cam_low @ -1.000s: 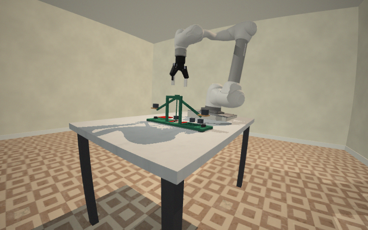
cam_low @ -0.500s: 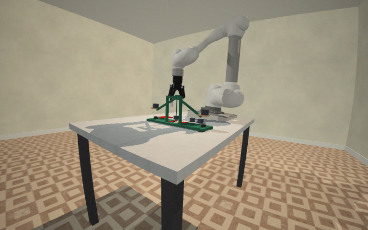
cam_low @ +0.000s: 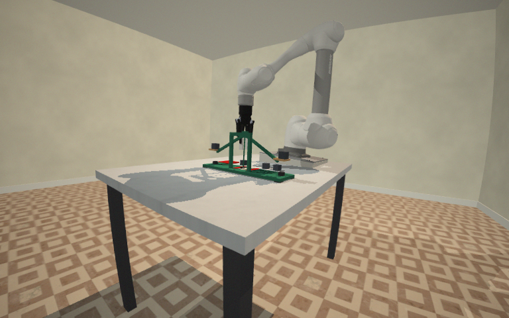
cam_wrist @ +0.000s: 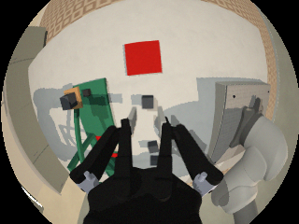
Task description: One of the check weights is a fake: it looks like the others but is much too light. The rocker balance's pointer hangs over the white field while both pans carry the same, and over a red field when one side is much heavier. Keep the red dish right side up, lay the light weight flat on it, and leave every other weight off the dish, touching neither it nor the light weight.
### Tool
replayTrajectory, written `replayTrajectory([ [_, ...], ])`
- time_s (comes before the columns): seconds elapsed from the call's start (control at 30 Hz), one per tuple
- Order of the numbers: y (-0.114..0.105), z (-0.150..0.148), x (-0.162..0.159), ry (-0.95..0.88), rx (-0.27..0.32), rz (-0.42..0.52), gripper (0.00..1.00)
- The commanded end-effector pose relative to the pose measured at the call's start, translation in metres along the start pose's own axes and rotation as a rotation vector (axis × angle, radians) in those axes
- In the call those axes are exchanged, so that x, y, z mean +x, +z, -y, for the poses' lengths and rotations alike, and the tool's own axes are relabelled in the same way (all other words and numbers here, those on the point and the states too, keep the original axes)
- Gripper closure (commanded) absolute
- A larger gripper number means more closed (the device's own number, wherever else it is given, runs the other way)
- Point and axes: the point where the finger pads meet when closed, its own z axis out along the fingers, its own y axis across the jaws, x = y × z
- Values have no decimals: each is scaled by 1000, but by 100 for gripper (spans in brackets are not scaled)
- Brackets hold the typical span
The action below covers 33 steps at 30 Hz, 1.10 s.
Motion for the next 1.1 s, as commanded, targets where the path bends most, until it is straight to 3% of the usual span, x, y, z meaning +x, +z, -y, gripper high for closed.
replayTrajectory([
  [0.0,0,0,0,0,0,0,65],
  [1.07,8,0,0,0,0,0,65],
])
